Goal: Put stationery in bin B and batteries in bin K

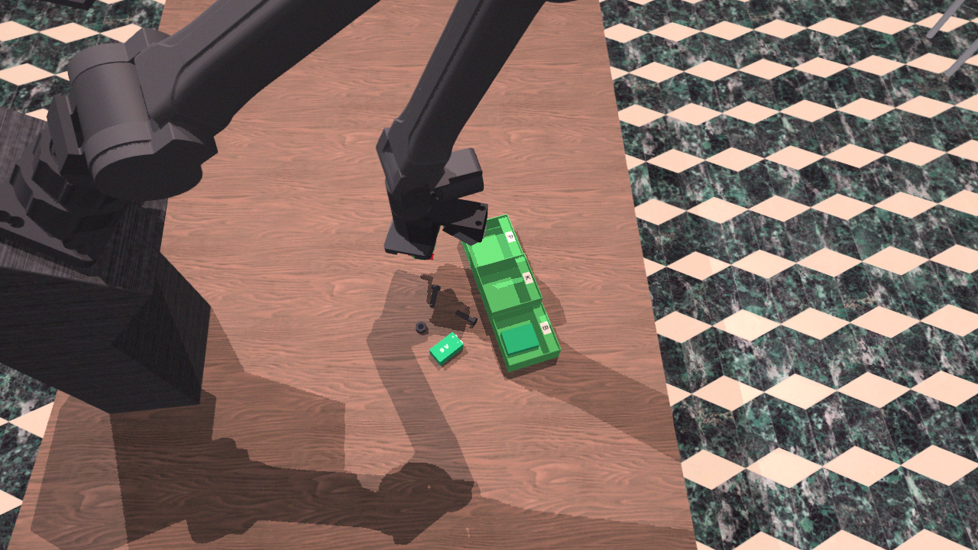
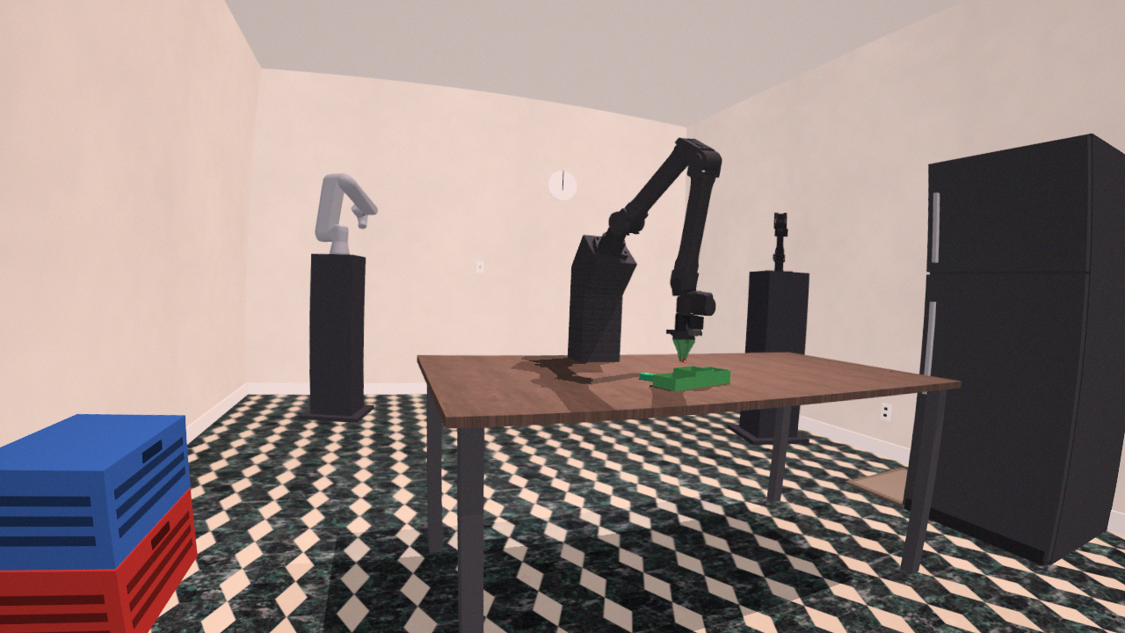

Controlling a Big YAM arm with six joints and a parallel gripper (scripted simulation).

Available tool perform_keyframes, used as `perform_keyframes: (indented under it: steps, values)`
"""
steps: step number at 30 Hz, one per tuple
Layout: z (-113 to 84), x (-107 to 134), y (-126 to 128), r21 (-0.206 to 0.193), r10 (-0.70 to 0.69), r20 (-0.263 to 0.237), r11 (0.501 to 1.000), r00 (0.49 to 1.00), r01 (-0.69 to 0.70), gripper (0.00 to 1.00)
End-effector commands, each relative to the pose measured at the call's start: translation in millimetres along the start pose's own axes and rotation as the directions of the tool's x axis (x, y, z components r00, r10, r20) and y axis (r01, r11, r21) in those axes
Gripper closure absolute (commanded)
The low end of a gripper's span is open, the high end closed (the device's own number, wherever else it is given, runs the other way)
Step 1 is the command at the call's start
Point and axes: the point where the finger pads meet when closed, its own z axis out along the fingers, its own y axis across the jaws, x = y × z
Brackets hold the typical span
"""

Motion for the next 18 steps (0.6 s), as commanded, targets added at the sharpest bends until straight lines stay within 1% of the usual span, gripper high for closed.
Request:
perform_keyframes:
  steps: [1,3,4,5,6,7,10,11,14,15,16,17,18]
  values:
    - [-18.4,7.5,1.6,-0.001,0.001,-0.01,1.0,1.0,-0.001,0.96]
    - [-24.9,7.3,1.6,-0.001,0.001,-0.01,1.0,1.0,-0.001,0.96]
    - [-25.1,7.4,1.7,-0.002,0.001,-0.01,1.0,1.0,-0.001,0.96]
    - [-24.2,3.4,1.9,-0.002,0.006,-0.004,1.0,1.0,-0.006,0.96]
    - [-19.0,2.8,-0.6,0.0,0.002,-0.003,1.0,1.0,-0.002,0.96]
    - [-13.6,5.4,-2.4,0.012,0.011,-0.016,1.0,1.0,-0.011,0.96]
    - [-13.5,5.1,-2.2,0.011,0.011,-0.014,1.0,1.0,-0.011,0.96]
    - [-16.6,16.2,-9.9,0.02,0.008,-0.03,1.0,1.0,-0.007,0.96]
    - [-15.5,11.6,-7.4,0.014,0.009,-0.019,1.0,1.0,-0.009,0.96]
    - [-18.7,3.5,-1.2,0.0,0.002,-0.003,1.0,1.0,-0.002,0.96]
    - [-18.7,3.6,-1.2,0.0,0.002,-0.003,1.0,1.0,-0.002,0.96]
    - [-28.6,6.8,1.4,0.0,0.002,-0.009,1.0,1.0,-0.002,0.96]
    - [-30.8,6.8,2.3,-0.002,0.001,-0.009,1.0,1.0,-0.001,0.96]
